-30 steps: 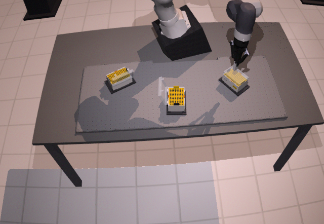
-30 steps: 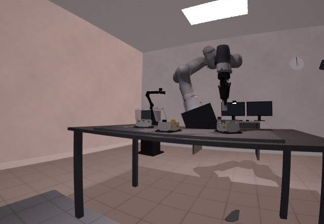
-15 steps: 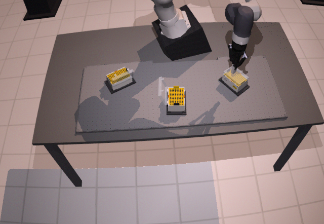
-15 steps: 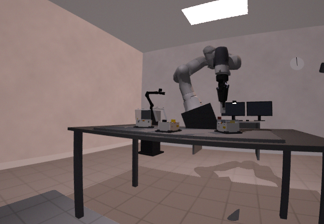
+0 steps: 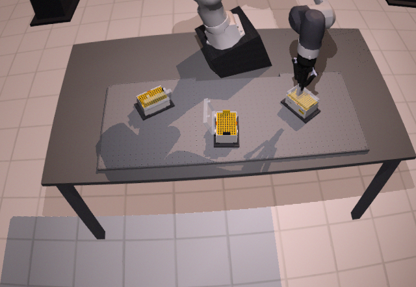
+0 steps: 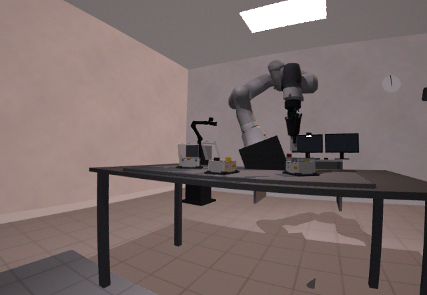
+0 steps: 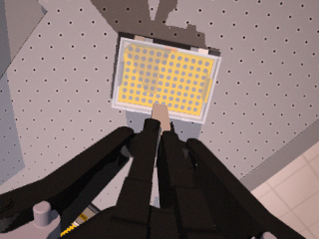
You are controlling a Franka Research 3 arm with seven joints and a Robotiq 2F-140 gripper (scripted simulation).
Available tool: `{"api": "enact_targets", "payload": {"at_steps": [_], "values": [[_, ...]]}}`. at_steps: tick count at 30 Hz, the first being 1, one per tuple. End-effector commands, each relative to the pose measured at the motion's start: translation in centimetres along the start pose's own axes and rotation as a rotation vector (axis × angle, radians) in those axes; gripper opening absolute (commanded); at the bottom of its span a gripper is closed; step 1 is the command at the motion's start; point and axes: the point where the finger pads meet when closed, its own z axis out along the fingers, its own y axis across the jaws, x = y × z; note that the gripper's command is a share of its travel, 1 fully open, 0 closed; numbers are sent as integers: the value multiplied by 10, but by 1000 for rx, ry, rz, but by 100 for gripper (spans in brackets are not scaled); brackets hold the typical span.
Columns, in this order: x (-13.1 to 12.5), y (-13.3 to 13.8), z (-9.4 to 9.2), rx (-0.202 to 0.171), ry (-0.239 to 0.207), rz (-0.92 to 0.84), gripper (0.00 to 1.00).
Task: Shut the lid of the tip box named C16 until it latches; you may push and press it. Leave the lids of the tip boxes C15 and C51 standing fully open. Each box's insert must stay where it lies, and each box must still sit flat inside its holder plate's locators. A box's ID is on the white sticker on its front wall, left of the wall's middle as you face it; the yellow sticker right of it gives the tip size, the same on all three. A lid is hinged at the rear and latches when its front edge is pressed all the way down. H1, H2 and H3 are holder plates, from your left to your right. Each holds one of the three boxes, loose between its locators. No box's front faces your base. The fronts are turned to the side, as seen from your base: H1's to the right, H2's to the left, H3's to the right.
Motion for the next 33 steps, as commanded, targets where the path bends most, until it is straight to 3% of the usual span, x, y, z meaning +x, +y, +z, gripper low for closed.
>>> {"api": "enact_targets", "payload": {"at_steps": [1, 13, 33], "values": [[-1, 2, 6, -6, -1, -9, 0], [-1, 2, 22, -6, -1, -9, 0], [-1, 2, 22, -6, -1, -9, 0]]}}
